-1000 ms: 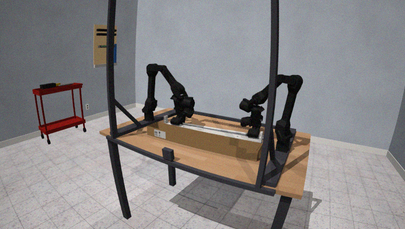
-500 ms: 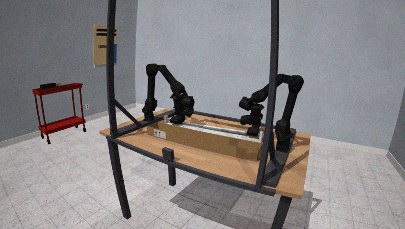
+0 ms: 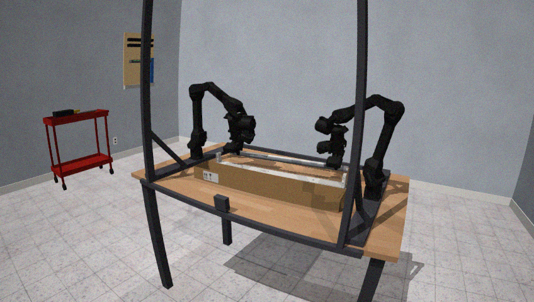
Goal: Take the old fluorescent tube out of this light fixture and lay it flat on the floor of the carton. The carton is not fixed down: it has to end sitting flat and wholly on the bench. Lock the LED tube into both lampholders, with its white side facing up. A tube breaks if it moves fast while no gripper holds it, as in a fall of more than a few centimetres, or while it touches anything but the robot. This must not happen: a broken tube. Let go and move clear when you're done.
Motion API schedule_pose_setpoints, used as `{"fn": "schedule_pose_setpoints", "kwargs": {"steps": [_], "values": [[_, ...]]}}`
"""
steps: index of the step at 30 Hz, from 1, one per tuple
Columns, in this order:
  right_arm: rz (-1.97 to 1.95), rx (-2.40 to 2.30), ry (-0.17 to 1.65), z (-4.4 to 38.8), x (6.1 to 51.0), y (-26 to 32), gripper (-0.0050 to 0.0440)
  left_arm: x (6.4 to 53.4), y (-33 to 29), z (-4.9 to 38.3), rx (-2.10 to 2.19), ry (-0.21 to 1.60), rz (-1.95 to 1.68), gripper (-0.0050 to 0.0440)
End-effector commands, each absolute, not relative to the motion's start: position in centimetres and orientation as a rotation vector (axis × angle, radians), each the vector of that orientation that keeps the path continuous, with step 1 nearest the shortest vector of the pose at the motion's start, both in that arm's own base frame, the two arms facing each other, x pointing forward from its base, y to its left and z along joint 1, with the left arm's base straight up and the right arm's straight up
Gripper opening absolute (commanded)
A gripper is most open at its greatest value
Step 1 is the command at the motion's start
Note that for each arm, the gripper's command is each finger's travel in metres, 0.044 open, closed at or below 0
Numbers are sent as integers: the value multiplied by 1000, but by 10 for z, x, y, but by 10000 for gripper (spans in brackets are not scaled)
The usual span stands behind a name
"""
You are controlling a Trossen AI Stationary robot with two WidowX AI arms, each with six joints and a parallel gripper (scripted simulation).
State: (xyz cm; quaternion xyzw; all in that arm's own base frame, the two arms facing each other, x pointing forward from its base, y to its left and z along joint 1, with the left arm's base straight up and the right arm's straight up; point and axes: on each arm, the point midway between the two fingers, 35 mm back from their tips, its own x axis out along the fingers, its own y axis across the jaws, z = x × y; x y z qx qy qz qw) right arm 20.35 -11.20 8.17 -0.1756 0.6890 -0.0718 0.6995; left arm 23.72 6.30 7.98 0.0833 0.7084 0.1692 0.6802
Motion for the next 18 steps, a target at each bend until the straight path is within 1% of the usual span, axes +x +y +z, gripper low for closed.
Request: {"fn": "schedule_pose_setpoints", "kwargs": {"steps": [1,12,18], "values": [[-181,-398,1502,104,208,-114,78,242,64,103,177,1548,379,74],[-97,-302,1521,125,207,-102,78,242,55,126,97,1539,286,74],[6,-194,1538,127,206,-87,78,242,43,130,-3,1540,173,74]]}}
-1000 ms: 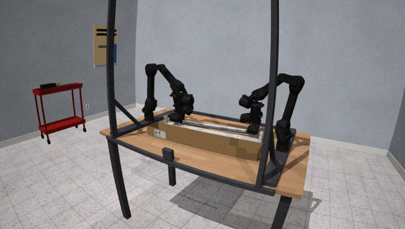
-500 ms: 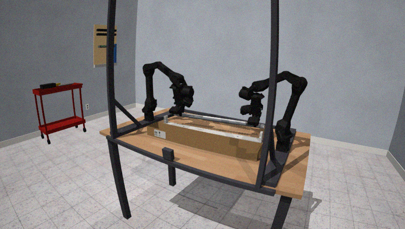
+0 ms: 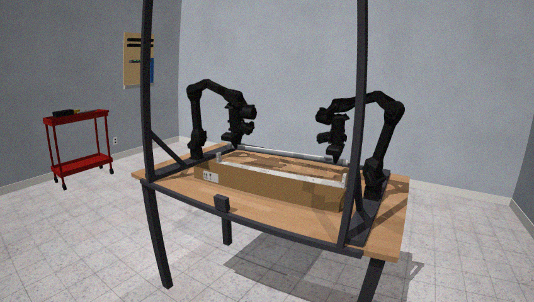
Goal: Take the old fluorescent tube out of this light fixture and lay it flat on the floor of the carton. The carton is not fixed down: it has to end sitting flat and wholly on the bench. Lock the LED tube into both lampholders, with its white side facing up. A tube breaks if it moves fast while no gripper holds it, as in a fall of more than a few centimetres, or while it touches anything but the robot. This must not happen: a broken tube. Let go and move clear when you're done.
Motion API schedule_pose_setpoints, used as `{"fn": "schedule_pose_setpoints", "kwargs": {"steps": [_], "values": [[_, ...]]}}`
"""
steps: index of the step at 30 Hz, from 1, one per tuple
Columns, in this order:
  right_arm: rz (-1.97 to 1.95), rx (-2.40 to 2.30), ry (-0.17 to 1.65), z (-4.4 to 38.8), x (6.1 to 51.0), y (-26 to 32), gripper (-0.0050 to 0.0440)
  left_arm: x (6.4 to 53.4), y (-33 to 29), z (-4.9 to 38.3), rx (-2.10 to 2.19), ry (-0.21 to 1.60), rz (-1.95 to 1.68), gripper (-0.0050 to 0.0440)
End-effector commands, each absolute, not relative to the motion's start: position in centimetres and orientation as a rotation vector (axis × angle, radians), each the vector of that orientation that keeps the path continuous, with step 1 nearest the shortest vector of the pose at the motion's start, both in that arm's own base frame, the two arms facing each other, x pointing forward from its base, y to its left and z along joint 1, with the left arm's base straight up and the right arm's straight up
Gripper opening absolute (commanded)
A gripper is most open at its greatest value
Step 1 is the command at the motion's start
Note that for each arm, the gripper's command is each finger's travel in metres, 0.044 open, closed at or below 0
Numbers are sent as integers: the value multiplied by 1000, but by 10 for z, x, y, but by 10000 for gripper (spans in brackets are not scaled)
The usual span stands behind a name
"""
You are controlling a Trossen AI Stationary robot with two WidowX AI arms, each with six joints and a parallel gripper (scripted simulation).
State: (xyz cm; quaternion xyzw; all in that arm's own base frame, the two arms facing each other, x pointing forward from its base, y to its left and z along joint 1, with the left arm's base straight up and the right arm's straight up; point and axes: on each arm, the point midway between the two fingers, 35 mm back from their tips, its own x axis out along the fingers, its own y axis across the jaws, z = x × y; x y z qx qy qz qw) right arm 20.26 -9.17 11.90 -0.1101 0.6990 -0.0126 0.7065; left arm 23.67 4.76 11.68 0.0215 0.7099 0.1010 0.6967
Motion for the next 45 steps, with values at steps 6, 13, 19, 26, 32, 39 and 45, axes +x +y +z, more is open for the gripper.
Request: {"fn": "schedule_pose_setpoints", "kwargs": {"steps": [6,13,19,26,32,39,45], "values": [[98,-97,1550,126,205,-76,78,242,35,130,-90,1536,74,74],[211,25,1558,125,204,-60,78,242,22,130,-197,1526,-49,74],[322,143,1559,124,203,-44,78,242,10,129,-301,1510,-169,74],[398,227,1553,123,204,-33,78,242,1,125,-376,1499,-252,74],[421,250,1550,122,204,-29,78,241,-3,123,-398,1498,-276,74],[421,250,1550,122,204,-28,78,241,-4,121,-398,1498,-276,74],[421,250,1550,122,204,-27,78,241,-4,121,-398,1498,-276,74]]}}
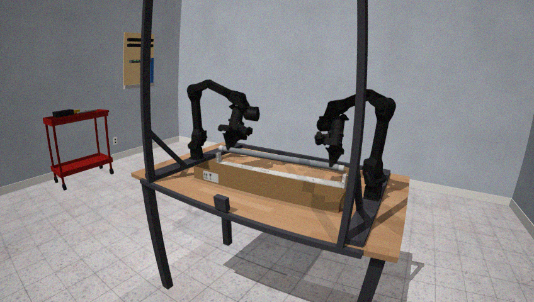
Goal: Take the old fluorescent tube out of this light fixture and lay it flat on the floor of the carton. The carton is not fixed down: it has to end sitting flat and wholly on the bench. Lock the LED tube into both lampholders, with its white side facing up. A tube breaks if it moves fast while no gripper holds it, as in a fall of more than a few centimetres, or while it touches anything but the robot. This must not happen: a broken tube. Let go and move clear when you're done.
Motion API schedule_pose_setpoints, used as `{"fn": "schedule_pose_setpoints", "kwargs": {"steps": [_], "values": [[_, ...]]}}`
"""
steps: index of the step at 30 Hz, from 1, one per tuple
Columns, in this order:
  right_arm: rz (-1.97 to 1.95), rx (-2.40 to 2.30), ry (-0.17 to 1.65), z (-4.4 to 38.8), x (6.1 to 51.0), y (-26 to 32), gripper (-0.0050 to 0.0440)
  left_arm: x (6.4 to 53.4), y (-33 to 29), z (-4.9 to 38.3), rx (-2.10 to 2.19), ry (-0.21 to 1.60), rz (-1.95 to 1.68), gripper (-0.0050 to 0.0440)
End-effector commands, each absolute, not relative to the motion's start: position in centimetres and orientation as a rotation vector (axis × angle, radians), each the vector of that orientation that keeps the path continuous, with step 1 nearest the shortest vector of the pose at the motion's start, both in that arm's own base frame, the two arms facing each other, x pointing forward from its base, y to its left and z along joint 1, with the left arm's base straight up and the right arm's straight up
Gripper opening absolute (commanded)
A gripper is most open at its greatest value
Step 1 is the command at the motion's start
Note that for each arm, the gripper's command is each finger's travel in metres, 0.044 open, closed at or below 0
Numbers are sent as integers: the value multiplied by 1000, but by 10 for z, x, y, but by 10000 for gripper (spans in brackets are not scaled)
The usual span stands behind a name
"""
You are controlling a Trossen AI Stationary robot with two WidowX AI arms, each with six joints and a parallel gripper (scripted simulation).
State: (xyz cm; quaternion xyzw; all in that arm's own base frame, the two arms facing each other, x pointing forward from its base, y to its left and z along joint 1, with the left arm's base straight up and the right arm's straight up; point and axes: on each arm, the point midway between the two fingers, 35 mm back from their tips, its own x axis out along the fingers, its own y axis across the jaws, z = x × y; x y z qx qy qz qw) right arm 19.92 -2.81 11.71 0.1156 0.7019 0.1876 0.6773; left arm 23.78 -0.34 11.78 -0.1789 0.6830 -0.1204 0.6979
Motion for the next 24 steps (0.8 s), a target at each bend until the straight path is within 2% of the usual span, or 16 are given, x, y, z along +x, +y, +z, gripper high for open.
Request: {"fn": "schedule_pose_setpoints", "kwargs": {"steps": [1,24], "values": [[421,250,1550,122,204,-27,78,240,-4,121,-398,1498,-276,74],[421,250,1550,121,203,-26,78,242,-3,121,-417,1509,-293,74]]}}
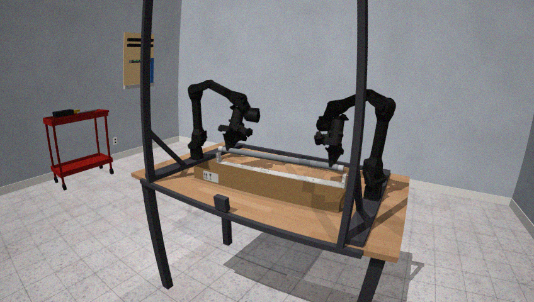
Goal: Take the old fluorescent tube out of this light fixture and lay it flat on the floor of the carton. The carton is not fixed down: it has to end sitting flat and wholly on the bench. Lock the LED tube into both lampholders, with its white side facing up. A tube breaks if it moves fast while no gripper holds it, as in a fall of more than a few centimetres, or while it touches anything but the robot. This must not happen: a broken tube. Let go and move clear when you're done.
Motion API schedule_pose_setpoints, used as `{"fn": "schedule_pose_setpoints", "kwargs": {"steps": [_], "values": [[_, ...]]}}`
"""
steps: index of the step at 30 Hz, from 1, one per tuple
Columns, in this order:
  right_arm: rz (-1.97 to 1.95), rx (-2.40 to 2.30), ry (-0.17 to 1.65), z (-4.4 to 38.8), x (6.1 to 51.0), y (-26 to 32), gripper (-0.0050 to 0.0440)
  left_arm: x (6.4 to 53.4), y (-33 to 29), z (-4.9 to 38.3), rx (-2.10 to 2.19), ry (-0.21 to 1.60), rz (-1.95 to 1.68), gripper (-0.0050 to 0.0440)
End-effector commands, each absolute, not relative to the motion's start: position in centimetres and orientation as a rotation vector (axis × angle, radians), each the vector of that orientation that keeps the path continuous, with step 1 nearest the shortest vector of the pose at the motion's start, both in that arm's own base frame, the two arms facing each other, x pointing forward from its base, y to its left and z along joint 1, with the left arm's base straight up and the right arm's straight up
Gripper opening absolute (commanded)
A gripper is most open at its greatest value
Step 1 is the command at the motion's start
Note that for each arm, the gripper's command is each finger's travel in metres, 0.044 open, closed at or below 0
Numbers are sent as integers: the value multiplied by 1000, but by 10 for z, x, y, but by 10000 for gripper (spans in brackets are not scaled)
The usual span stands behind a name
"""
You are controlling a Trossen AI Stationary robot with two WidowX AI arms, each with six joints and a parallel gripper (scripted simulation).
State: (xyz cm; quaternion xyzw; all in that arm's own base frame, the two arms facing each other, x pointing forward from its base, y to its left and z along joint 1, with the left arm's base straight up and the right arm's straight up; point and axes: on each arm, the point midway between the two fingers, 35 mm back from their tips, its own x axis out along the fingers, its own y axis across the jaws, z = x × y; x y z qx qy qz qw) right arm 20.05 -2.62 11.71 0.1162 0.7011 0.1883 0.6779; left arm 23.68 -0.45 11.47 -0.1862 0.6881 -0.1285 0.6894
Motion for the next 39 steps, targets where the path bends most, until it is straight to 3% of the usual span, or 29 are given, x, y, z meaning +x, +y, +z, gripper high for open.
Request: {"fn": "schedule_pose_setpoints", "kwargs": {"steps": [1,27,39], "values": [[421,250,1550,121,203,-26,78,242,-3,121,-417,1509,-293,74],[421,250,1550,121,203,-26,78,247,-1,125,-417,1509,-293,74],[421,250,1550,88,204,-25,78,247,-1,91,-417,1509,-293,74]]}}
